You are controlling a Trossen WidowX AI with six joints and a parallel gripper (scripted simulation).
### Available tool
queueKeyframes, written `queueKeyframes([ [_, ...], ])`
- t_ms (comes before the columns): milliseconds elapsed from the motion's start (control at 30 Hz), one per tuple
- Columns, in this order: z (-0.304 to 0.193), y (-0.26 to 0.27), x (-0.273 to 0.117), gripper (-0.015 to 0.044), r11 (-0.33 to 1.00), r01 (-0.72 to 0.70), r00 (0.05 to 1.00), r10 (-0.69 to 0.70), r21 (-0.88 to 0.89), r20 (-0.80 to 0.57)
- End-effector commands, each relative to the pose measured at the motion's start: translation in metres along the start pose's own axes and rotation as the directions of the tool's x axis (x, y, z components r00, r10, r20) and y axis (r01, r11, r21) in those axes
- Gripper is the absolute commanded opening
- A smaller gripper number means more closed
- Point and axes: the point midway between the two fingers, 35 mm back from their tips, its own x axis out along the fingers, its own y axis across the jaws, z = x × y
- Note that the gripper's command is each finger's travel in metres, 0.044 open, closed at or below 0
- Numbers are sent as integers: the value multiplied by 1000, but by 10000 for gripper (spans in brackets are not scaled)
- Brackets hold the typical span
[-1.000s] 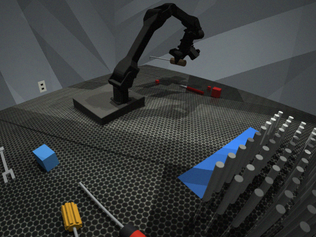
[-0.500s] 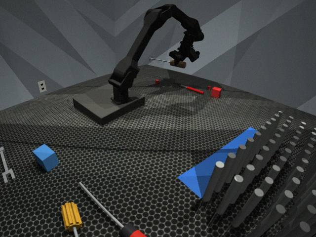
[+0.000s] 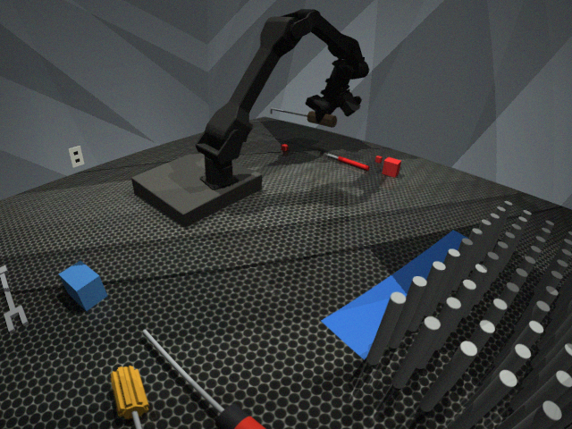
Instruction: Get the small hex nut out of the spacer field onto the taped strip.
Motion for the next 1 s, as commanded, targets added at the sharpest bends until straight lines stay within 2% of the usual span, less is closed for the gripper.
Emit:
queueKeyframes([
  [0, 0, 0, 3, 0, 1000, -4, 1000, 4, -5, -8],
  [967, 9, -4, 23, 0, 1000, -4, 1000, 4, -5, -8],
])
